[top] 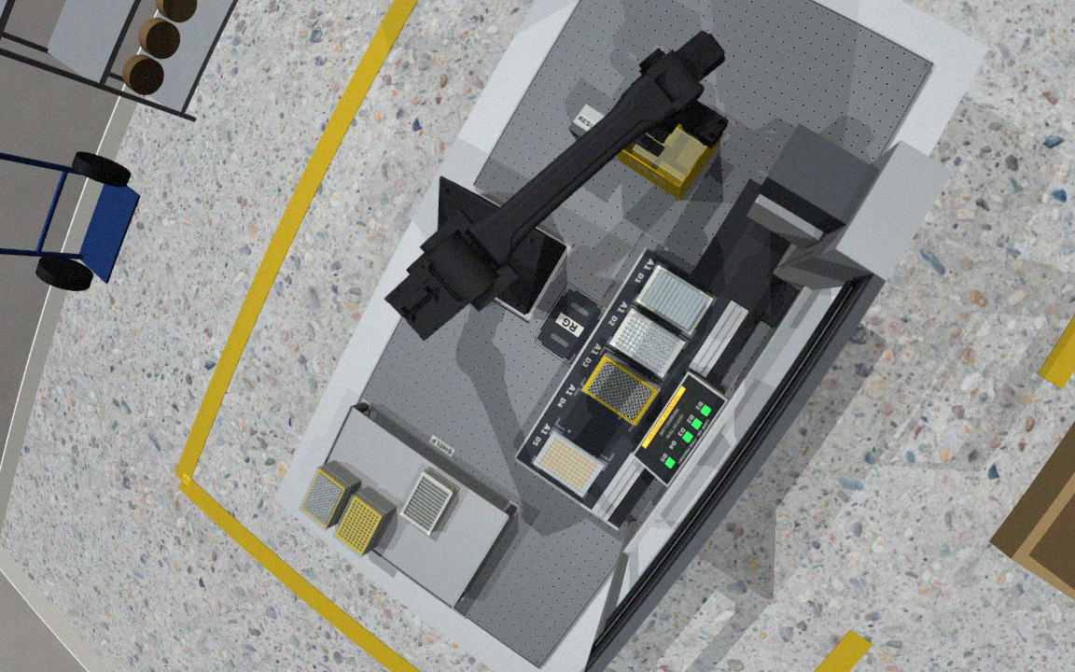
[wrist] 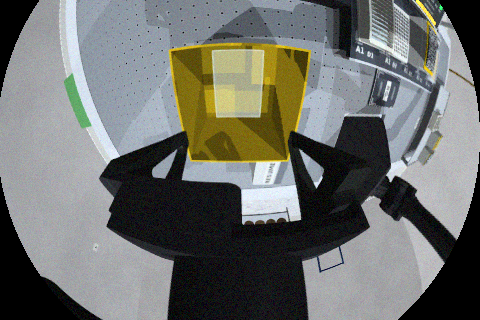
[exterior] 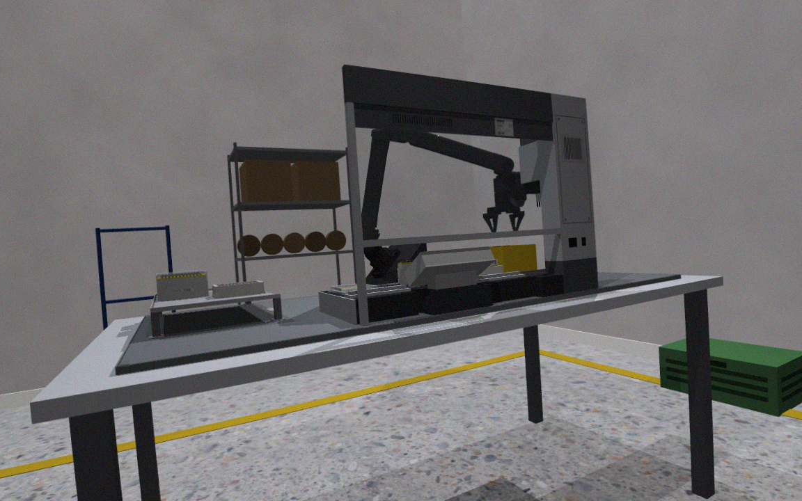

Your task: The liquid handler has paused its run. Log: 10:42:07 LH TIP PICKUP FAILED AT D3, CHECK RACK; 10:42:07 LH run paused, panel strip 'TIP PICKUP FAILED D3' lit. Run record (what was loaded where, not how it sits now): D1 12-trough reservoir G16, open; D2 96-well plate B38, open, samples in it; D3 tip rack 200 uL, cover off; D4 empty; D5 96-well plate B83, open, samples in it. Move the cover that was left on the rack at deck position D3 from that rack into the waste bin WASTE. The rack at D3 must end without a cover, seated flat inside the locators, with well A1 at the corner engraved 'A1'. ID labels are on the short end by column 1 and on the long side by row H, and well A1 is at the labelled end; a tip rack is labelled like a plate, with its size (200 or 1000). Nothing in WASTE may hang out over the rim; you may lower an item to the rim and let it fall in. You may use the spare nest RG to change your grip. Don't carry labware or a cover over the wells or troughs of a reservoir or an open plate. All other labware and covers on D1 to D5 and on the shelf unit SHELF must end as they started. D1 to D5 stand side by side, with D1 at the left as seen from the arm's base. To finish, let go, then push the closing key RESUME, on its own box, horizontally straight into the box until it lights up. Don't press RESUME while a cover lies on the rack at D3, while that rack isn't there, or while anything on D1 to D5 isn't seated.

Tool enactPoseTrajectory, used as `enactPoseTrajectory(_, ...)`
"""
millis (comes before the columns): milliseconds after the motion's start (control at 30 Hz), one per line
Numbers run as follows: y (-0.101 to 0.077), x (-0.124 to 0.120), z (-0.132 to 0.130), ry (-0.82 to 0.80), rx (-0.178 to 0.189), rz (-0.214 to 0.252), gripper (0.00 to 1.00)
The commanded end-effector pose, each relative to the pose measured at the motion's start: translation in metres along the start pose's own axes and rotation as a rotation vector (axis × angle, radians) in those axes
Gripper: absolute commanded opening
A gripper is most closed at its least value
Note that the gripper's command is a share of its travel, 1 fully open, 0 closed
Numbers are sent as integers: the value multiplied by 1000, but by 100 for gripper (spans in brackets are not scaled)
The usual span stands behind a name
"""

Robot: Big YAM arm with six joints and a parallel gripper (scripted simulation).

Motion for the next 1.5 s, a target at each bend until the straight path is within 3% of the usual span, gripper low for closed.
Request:
enactPoseTrajectory(0, -16, 5, 8, 10, 36, -11, 100)
enactPoseTrajectory(967, -16, 5, 8, 10, 36, -11, 100)
enactPoseTrajectory(1000, -13, 13, -11, -16, 17, 1, 100)
enactPoseTrajectory(1100, -12, 21, -21, -47, 35, -5, 100)
enactPoseTrajectory(1467, -10, 45, -71, -46, 31, -6, 100)
Point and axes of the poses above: the point where the finger pads meet when closed, its own y axis out along the fingers, its own z axis across the jaws, x = y × z, the point moved 4 cm from there along -y, back along the fingers, and after that the axes turned 3 degrees about y, right-handed, at the moved point
